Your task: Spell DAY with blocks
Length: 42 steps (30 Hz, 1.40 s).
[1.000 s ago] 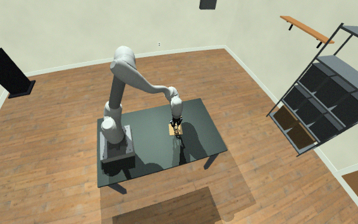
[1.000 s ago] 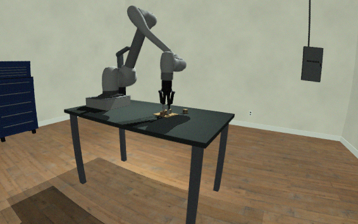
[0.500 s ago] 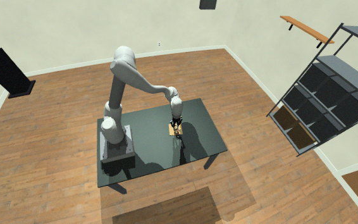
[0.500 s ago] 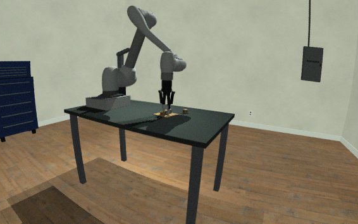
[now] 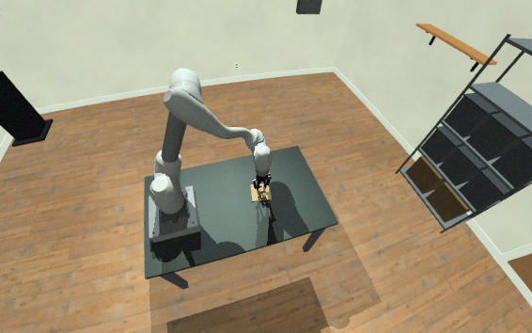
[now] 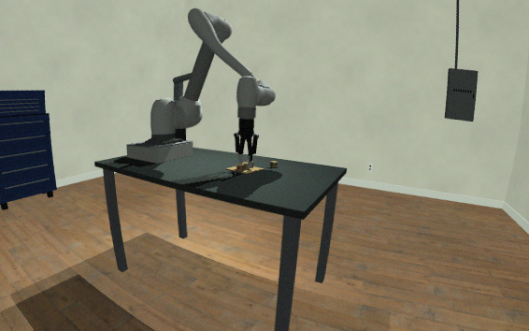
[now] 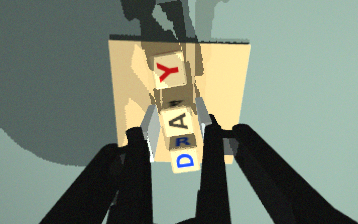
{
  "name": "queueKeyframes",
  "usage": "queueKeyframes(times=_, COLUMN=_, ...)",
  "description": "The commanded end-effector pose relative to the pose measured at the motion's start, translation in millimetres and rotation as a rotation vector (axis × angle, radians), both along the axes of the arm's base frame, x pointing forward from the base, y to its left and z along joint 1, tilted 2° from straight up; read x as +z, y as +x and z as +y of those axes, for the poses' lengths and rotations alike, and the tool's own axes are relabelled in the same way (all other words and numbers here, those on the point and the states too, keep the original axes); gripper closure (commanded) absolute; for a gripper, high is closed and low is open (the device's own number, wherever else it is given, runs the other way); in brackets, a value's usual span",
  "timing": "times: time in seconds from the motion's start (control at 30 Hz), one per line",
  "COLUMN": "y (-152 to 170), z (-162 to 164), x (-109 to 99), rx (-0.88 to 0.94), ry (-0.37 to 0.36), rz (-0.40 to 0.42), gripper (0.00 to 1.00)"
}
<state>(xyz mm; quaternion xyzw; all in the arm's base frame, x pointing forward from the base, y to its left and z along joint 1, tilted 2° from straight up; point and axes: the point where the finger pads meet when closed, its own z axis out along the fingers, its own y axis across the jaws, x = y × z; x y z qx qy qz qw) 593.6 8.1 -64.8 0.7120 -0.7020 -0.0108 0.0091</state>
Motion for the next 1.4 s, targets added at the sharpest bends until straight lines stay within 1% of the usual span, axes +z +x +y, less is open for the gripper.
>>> queueKeyframes(times=0.0, y=-4.3, z=-3.7, x=-2.8, rx=0.009, ry=-0.004, rz=0.005, gripper=0.72)
queueKeyframes(times=0.2, y=-4.3, z=-3.7, x=-2.1, rx=0.009, ry=-0.004, rz=0.005, gripper=0.72)
queueKeyframes(times=0.33, y=-4.0, z=-3.7, x=4.4, rx=0.009, ry=-0.004, rz=0.005, gripper=0.72)
queueKeyframes(times=0.43, y=-3.7, z=-3.7, x=14.8, rx=0.009, ry=-0.004, rz=0.005, gripper=0.72)
queueKeyframes(times=0.57, y=-3.0, z=-3.6, x=34.6, rx=0.009, ry=-0.004, rz=0.005, gripper=0.72)
queueKeyframes(times=0.63, y=-3.0, z=-3.6, x=34.6, rx=0.009, ry=-0.004, rz=0.005, gripper=0.72)
queueKeyframes(times=0.8, y=-2.1, z=-3.6, x=61.9, rx=0.009, ry=-0.004, rz=0.005, gripper=0.72)
queueKeyframes(times=0.93, y=-1.6, z=-3.5, x=78.6, rx=0.009, ry=-0.004, rz=0.005, gripper=0.72)
queueKeyframes(times=1.07, y=-1.3, z=-3.5, x=86.3, rx=0.009, ry=-0.004, rz=0.005, gripper=0.72)
queueKeyframes(times=1.23, y=-1.3, z=-3.5, x=87.2, rx=0.009, ry=-0.004, rz=0.005, gripper=0.72)
queueKeyframes(times=1.27, y=-1.3, z=-3.5, x=87.2, rx=0.009, ry=-0.004, rz=0.005, gripper=0.0)
queueKeyframes(times=1.37, y=-1.3, z=-3.5, x=87.2, rx=0.009, ry=-0.004, rz=0.005, gripper=0.0)
